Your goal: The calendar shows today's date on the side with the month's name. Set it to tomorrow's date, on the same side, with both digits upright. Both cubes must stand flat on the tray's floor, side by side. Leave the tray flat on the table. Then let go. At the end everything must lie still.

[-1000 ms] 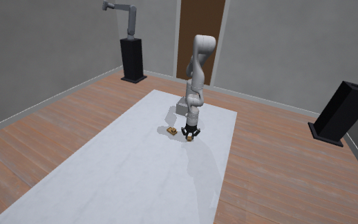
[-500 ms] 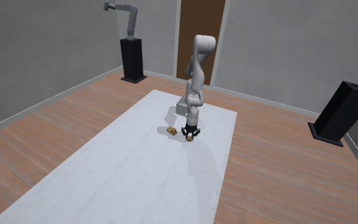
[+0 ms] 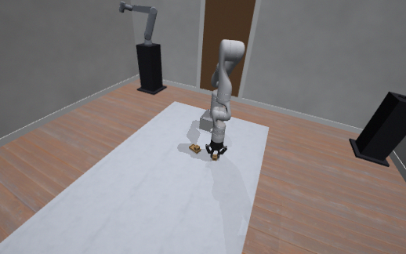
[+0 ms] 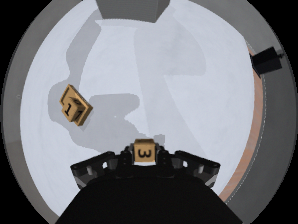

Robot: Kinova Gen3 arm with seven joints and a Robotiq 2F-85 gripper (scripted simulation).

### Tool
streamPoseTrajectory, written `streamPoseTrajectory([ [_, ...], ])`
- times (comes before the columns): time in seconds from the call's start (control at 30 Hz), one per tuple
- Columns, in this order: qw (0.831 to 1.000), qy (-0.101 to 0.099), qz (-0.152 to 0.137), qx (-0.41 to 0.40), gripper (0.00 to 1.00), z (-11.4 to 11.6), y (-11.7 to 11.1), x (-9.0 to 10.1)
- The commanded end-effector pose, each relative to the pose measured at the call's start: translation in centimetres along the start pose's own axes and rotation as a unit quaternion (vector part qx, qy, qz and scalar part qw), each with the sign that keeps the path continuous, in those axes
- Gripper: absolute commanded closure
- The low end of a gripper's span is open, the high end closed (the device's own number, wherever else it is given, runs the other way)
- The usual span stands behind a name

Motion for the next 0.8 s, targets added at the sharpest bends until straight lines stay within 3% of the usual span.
streamPoseTrajectory([
  [0.0, 1.000, 0.000, -0.001, 0.000, 0.74, 0.01, 0.04, 0.05],
  [0.5, 1.000, 0.000, -0.001, 0.000, 0.74, 0.01, 0.04, 0.05],
  [0.63, 1.000, 0.000, -0.001, 0.000, 0.66, 0.01, 0.04, 0.05],
  [0.77, 1.000, 0.000, -0.001, 0.000, 0.66, 0.01, 0.04, 0.05],
])
Point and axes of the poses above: the point where the finger pads meet when closed, its own x axis back along the fingers, its own z axis across the jaws, y = z × x, the point moved 10 cm from there along x, back along the fingers, and after that the axes turned 9 degrees about -x, right-handed, at the moved point
